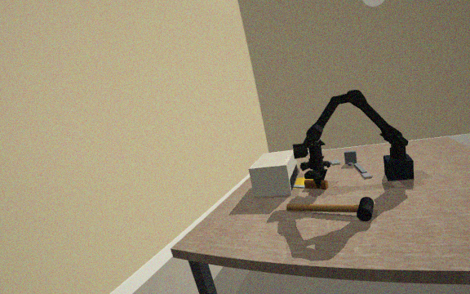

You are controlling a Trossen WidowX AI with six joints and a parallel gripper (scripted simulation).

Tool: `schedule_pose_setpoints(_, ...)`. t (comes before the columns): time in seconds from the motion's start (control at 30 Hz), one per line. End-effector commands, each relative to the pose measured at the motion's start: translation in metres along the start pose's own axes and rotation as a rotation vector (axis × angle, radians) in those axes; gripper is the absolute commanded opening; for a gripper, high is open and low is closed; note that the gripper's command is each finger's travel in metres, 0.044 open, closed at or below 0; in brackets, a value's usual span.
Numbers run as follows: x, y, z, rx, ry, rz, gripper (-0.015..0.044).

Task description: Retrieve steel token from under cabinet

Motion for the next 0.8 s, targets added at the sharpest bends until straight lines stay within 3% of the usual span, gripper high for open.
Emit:
schedule_pose_setpoints(0.0, -0.0008, -0.0009, -0.0089, 0.005, -0.006, 0.004, 0.0)
schedule_pose_setpoints(0.77, 0.0063, -0.0015, -0.0178, 0.005, -0.006, 0.004, 0.0)
Point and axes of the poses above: the point midway between the two fingers, 35 mm back from their tips, its own y axis back along the fingers, its own z axis across the jaws, x = y × z, the point moved 2 cm from there along y, back along the fingers, and after that the axes turned 9 degrees about -y, right-handed, at the moved point
